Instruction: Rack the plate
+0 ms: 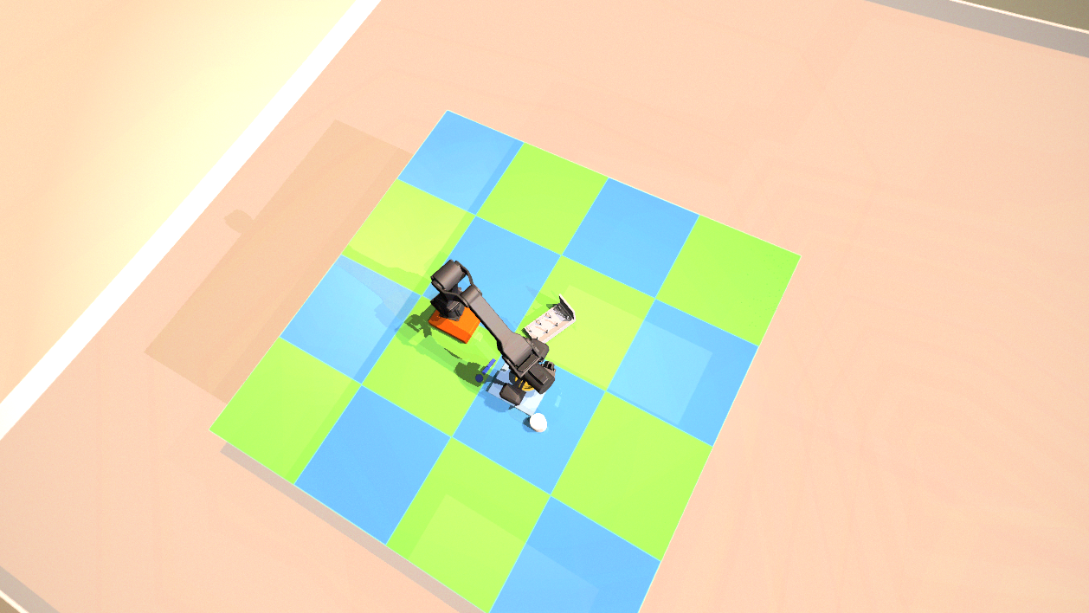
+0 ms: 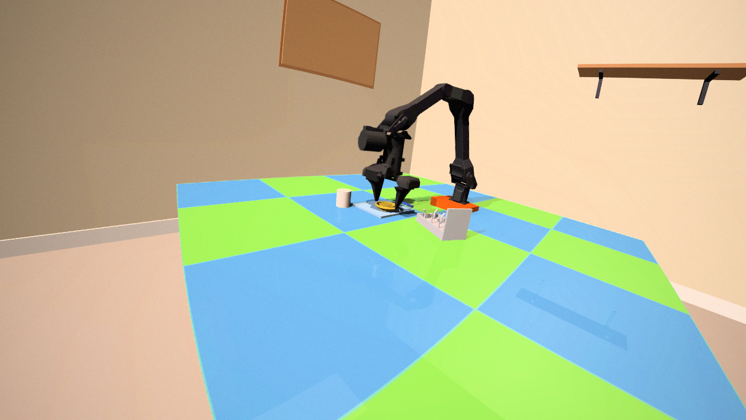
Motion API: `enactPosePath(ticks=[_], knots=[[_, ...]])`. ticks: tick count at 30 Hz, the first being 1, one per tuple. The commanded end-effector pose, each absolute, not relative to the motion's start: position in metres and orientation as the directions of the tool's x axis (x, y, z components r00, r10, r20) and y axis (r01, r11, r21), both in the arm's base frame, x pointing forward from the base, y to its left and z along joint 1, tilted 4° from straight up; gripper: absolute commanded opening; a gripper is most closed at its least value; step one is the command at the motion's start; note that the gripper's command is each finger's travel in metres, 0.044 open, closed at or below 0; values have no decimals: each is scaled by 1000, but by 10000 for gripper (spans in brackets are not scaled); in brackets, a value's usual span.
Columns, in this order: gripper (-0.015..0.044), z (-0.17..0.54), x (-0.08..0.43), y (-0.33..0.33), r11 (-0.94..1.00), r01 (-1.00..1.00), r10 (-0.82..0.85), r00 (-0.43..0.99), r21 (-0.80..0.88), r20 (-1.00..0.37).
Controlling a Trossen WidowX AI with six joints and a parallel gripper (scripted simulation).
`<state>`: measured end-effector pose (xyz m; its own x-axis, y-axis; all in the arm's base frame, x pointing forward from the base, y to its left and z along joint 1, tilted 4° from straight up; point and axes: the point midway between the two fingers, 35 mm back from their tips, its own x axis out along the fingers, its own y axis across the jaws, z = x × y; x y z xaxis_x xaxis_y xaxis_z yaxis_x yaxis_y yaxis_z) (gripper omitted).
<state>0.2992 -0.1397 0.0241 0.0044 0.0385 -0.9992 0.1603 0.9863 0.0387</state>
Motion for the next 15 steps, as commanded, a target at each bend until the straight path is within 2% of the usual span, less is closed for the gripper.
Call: enactPosePath(ticks=[1, 15], knots=[[400, 16, 297, -138, 987, 157, 46, -1, 45, -999], [393, 11, 296, -137, 987, 157, 46, -1, 45, -999]])
